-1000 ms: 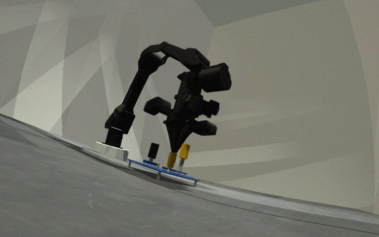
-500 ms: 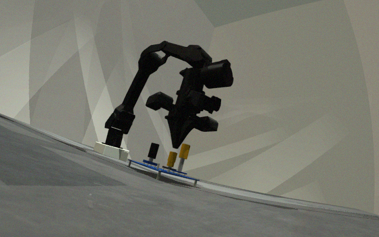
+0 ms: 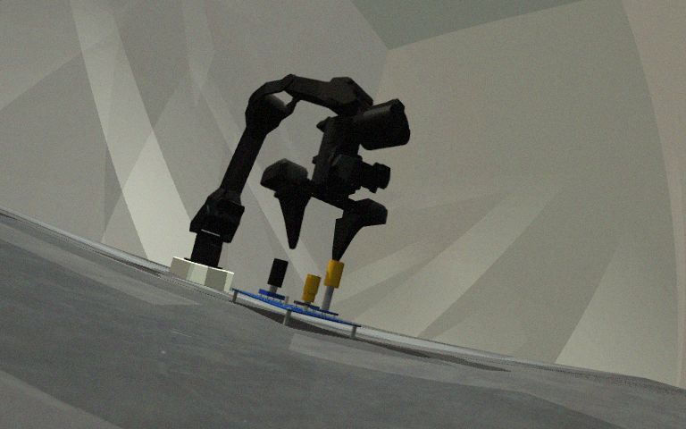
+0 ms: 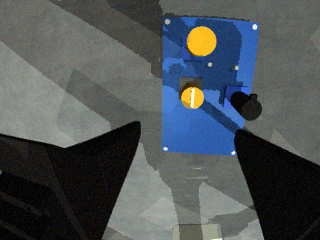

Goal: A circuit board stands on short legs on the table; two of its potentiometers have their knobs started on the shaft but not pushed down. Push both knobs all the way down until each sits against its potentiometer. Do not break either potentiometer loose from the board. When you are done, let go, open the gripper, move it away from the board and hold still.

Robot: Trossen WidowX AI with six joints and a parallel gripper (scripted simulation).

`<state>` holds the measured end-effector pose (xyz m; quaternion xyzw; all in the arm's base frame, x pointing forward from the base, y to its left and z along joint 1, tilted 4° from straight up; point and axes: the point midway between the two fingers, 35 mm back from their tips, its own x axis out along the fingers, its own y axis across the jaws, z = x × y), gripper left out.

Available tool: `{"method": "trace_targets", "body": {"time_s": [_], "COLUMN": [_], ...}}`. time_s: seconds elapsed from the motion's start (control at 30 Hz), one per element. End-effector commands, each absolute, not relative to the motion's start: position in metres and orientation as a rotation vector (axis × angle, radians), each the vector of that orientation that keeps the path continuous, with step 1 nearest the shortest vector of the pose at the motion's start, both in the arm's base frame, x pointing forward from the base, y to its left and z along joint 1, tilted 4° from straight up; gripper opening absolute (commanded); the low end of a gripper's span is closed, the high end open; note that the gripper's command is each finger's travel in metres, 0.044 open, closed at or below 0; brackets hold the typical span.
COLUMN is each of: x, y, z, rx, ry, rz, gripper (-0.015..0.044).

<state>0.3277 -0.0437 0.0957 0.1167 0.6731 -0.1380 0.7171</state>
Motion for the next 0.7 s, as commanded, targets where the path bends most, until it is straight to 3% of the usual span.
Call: {"method": "trace_targets", "body": {"time_s": [0.0, 0.27, 0.67], "x": [0.296, 0.197, 0.195], "y": [-0.040, -0.036, -0.035], "z": [0.105, 0.101, 0.101], "rx": [0.259, 0.234, 0.234], "ry": [1.492, 1.524, 1.525], "rz": [-0.298, -0.348, -0.349], "gripper": [0.0440, 0.0440, 0.0440]}}
